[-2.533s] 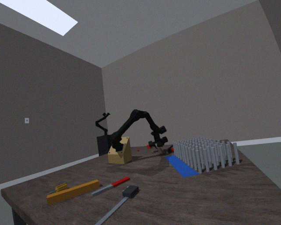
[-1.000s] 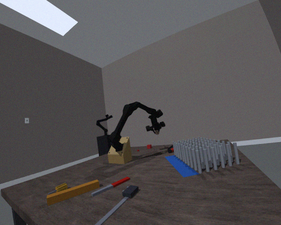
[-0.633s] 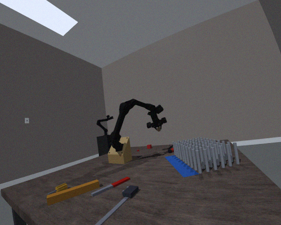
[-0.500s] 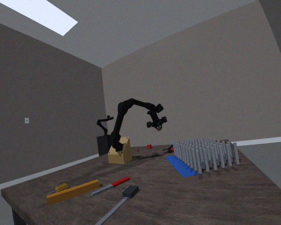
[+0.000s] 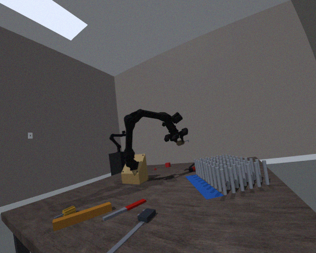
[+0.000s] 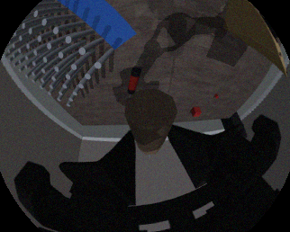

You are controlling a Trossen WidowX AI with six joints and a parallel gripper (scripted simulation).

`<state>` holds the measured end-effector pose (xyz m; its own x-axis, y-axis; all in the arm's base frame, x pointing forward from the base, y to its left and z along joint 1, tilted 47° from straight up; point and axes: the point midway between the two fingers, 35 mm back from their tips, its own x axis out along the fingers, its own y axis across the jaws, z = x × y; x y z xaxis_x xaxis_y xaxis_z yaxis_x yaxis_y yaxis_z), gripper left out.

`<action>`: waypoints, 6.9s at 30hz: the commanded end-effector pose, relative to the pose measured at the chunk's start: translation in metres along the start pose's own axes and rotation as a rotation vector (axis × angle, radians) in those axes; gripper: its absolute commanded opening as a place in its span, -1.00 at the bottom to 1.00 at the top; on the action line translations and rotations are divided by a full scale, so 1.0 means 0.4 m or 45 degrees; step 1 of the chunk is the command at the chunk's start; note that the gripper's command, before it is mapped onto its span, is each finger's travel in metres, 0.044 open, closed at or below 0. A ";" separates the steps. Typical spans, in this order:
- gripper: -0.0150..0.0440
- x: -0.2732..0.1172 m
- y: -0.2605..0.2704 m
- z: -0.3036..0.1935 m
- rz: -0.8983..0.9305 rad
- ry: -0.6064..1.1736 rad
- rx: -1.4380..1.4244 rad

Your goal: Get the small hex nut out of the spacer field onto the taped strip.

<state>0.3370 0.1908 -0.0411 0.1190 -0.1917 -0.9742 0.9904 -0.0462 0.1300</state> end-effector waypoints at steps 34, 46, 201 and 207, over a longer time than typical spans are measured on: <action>-0.49 -0.283 0.043 0.467 0.477 -0.150 0.707; -0.49 -0.344 -0.011 0.607 0.627 -0.218 0.941; -0.49 -0.012 -0.003 0.873 0.722 -0.259 1.069; -0.49 -0.008 0.004 0.870 0.722 -0.258 1.069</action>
<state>0.3094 -0.1508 0.0259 0.4556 -0.5575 -0.6940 0.4212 -0.5519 0.7197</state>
